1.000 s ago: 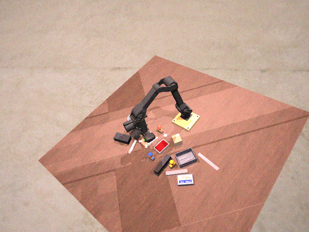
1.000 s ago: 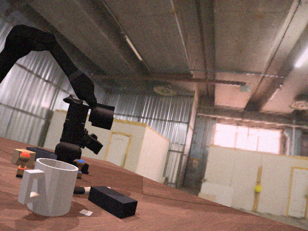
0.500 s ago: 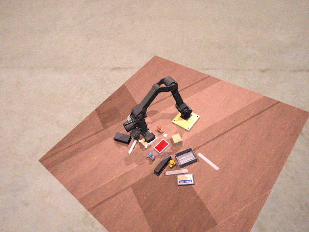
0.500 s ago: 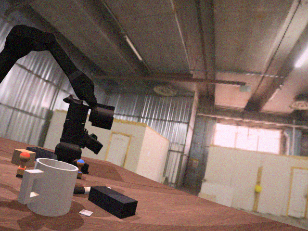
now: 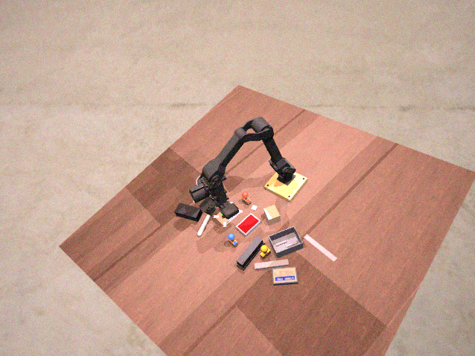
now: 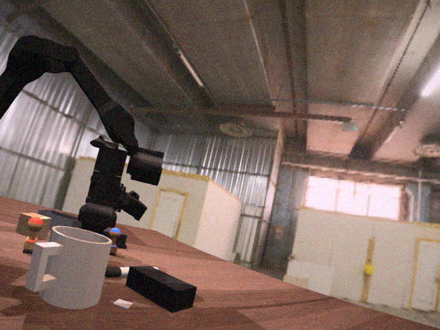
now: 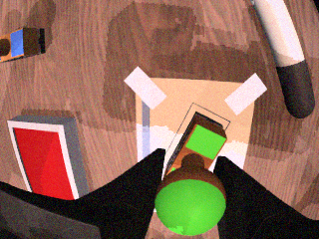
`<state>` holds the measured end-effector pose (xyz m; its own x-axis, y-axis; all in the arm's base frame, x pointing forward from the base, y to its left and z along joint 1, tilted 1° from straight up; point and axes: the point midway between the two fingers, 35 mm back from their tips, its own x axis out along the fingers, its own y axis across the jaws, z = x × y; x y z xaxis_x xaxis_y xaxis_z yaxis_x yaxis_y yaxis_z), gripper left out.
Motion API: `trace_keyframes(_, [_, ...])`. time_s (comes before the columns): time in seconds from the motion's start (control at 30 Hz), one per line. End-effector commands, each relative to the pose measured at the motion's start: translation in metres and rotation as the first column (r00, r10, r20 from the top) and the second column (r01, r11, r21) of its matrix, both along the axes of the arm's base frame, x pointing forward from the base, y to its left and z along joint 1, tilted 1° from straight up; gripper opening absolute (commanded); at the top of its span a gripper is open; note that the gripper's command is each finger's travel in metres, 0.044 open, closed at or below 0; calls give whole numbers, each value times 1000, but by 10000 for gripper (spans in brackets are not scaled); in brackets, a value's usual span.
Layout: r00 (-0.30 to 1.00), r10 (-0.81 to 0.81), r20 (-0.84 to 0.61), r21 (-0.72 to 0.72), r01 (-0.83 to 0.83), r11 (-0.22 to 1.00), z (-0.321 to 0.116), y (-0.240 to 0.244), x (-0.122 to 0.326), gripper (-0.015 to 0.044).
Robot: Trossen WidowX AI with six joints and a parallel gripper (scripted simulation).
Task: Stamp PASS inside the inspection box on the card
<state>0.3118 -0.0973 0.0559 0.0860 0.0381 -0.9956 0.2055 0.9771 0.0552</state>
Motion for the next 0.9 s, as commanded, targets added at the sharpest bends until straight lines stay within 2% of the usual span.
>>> trace_keyframes(0.0, [1000,3,2,0,-3,1000,-2,0,1,0])
trace_keyframes(0.87, [1000,3,2,0,-3,1000,9,0,0,0])
